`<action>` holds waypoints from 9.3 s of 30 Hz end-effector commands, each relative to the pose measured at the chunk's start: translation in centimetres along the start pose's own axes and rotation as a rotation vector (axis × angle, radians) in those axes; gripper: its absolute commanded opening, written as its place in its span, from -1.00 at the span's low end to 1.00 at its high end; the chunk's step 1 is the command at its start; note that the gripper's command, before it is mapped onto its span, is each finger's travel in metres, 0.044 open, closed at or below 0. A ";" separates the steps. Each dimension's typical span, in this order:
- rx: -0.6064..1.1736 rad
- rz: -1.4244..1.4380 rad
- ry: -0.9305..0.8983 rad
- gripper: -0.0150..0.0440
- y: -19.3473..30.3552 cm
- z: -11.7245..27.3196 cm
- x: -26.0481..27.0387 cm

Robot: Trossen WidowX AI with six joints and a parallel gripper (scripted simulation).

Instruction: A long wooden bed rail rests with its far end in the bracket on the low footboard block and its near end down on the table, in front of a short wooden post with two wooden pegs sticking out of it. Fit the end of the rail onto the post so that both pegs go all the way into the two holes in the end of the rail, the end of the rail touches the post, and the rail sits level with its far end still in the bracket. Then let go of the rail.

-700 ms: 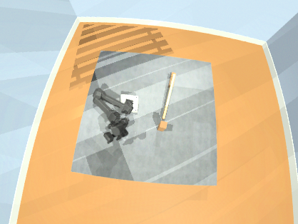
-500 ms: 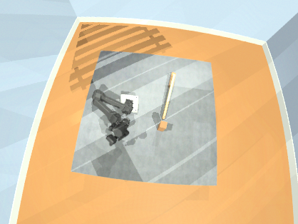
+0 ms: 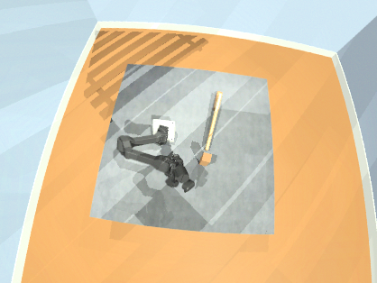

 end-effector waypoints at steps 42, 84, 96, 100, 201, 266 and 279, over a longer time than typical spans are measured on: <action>0.734 3.379 -1.037 1.00 36.2 14.2 -5.9; 0.731 3.381 -1.033 1.00 39.0 9.0 -9.2; 0.731 3.381 -1.032 0.20 39.1 8.8 -9.3; 0.731 3.381 -1.032 -0.16 39.1 8.8 -9.3; 0.732 3.380 -1.035 -0.49 37.6 11.8 -7.1; 0.732 3.380 -1.034 -0.49 37.5 11.1 -7.5; 0.732 3.381 -1.034 -0.49 37.2 11.0 -7.3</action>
Point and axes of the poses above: the point midway between the two fingers, 35 mm back from their tips, its own z axis back along the fingers, its own x axis across the jaws, y = z × x, the point moved 5 cm from there along z, back along the fingers, and after that the axes turned 2 degrees about -z, right-handed, at the moved point
